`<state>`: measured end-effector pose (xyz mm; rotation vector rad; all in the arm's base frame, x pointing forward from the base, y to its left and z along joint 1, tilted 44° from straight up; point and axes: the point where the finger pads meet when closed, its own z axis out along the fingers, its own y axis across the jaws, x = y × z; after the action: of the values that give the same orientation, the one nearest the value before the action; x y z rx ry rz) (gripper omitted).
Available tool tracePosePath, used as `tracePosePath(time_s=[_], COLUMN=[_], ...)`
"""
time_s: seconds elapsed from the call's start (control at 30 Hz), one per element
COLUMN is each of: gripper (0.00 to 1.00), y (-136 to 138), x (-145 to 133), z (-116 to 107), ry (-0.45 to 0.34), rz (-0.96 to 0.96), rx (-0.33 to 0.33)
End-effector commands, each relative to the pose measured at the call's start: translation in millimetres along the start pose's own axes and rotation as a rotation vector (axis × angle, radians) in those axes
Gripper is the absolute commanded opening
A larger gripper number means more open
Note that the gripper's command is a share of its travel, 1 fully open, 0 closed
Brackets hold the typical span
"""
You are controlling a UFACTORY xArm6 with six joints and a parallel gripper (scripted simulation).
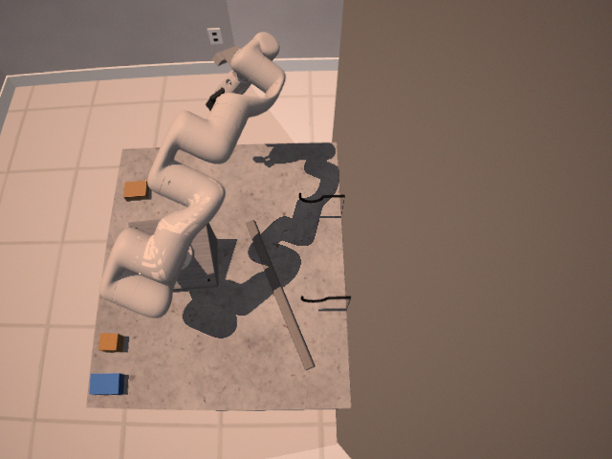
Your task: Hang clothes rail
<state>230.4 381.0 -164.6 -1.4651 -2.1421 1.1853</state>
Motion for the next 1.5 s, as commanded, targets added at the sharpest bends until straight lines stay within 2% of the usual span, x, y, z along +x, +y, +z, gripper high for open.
tracePosePath(time_s=[0.0,0.53,0.67,1.1,1.47], gripper=[1.00,1.00,1.00,1.00,1.00], y=[-0.2,-0.2,-0.4,-2.3,-7.7], x=[1.0,1.0,-14.5,-45.5,-86.3], z=[-2.4,-2.4,-15.0,-32.7,-52.3], ry=[0.002,0.002,-0.012,-0.047,-0.089], rz=[-0.002,-0.002,-0.075,-0.219,-0.365], rx=[-0.005,-0.005,-0.027,-0.057,-0.079])
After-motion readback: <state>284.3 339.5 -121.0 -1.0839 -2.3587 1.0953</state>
